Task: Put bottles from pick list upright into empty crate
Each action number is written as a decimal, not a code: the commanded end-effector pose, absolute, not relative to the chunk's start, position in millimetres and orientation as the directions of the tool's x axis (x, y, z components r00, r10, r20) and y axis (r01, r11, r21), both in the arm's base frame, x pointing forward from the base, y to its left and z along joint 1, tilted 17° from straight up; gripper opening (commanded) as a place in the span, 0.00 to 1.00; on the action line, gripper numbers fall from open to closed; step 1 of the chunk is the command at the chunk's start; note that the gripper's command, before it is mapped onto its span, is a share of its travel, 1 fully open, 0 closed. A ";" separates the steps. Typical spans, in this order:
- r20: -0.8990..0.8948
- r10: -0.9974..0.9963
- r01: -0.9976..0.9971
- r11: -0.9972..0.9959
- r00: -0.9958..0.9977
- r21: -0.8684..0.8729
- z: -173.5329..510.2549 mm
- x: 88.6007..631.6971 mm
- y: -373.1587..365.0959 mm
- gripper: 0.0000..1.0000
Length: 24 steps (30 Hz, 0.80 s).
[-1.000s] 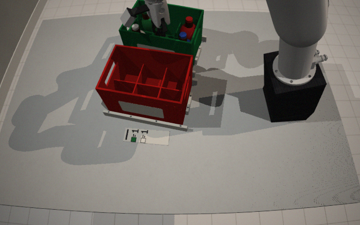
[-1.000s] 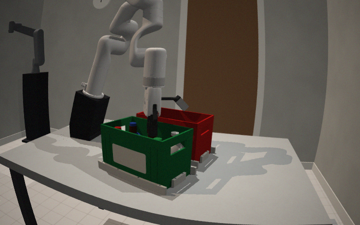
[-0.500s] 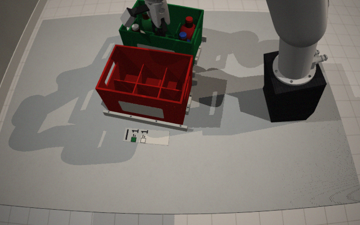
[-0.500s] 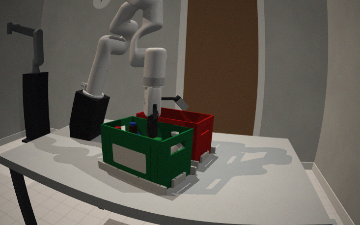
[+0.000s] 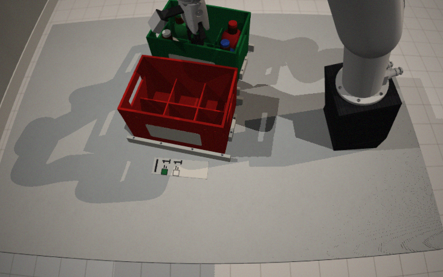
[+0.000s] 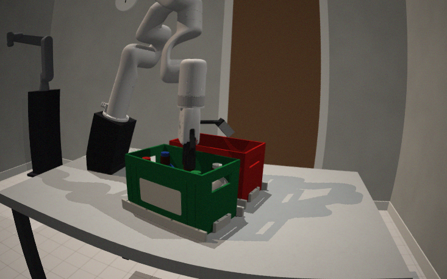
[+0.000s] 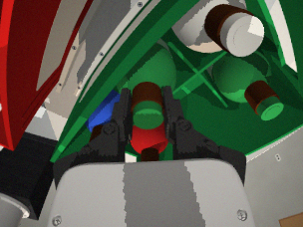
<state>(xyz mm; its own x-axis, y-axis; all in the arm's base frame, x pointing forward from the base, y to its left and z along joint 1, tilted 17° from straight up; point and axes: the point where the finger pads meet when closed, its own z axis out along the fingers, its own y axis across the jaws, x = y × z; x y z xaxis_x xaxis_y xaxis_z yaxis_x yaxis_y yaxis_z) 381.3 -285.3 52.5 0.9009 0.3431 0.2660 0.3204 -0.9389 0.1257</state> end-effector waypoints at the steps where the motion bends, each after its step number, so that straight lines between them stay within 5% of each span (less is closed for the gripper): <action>1: 0.268 0.343 0.319 -0.939 0.900 0.130 60.0 380.5 -286.7 0.00; 24: 0.268 0.343 0.319 -0.939 0.900 0.130 93.5 370.2 -285.7 0.00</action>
<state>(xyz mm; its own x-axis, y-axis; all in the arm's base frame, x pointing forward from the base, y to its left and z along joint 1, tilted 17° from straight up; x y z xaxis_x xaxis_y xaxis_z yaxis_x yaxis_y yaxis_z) 371.3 -284.7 85.7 0.9006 0.3430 0.2671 0.3200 -0.9389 0.1267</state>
